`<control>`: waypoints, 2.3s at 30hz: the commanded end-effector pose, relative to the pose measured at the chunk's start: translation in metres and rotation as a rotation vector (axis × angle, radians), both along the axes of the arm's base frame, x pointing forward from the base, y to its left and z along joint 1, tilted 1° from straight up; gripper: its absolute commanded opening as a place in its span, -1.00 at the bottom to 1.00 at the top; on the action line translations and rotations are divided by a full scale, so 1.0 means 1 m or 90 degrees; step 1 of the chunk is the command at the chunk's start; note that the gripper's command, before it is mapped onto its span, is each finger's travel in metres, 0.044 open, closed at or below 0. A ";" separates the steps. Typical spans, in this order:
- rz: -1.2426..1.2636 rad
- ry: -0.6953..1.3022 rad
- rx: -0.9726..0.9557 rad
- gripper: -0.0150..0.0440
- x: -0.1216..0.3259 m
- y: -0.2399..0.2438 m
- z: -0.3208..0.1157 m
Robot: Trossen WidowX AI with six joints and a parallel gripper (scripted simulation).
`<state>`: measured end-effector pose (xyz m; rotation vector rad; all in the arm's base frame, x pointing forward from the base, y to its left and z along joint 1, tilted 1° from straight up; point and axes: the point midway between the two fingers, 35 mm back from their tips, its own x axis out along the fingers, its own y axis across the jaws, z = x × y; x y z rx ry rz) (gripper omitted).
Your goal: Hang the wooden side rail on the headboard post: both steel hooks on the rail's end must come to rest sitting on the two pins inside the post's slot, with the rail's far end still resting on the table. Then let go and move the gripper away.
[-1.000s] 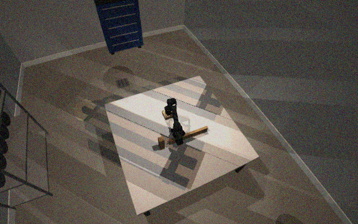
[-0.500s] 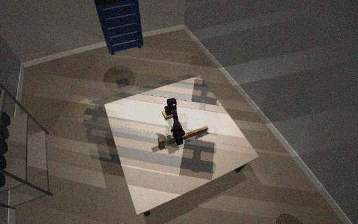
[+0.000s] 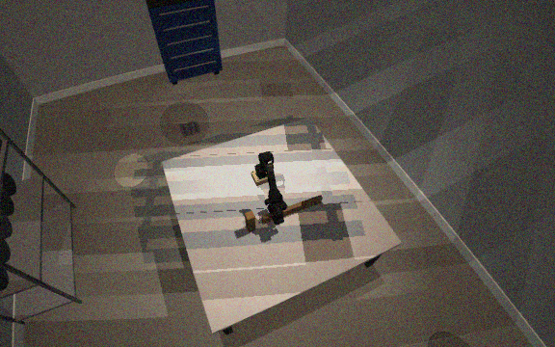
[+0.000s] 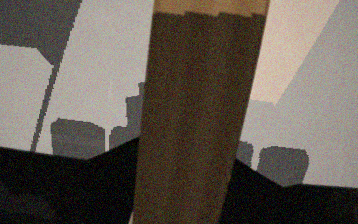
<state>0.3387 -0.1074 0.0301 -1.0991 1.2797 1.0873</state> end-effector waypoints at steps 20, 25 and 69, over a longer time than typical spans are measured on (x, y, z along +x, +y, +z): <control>0.003 -0.009 -0.001 -0.49 0.003 -0.001 0.009; 0.003 -0.009 -0.001 -0.49 0.003 0.000 0.010; 0.003 -0.009 -0.001 -0.49 0.001 -0.004 0.008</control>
